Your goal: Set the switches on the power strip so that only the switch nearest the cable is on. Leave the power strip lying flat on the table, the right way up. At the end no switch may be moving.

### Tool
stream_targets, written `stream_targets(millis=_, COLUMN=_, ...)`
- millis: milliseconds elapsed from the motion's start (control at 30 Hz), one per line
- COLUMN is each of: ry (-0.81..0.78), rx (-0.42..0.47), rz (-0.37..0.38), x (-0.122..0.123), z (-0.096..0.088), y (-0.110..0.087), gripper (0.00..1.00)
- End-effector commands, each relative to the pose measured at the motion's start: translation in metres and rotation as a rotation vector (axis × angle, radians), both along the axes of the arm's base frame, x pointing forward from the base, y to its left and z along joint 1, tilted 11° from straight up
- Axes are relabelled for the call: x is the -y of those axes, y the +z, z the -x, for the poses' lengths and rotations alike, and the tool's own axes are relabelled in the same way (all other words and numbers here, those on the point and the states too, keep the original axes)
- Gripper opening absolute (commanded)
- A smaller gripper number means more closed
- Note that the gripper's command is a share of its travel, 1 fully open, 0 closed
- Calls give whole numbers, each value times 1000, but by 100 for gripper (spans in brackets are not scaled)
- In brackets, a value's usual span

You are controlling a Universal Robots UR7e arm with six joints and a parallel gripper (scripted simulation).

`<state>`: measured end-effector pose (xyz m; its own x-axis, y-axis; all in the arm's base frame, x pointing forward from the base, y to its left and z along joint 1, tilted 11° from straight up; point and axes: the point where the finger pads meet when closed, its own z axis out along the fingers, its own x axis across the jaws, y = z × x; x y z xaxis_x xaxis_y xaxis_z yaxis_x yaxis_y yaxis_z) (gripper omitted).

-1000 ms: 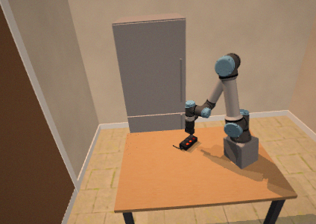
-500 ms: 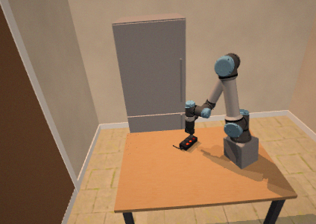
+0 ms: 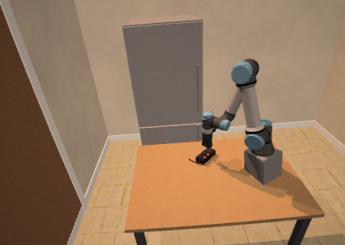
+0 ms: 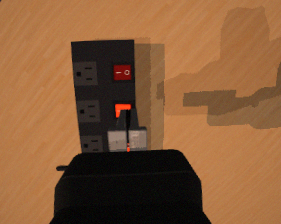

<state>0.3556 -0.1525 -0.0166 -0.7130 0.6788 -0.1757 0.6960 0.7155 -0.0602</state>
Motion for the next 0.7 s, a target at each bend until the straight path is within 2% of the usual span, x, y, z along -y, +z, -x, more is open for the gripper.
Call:
stream_targets(millis=0, ry=0, rx=1, rz=1, x=1, z=-1, y=-4, gripper=0)
stream_targets(millis=667, ry=0, rx=1, rz=1, x=5, z=-3, y=-25, gripper=0)
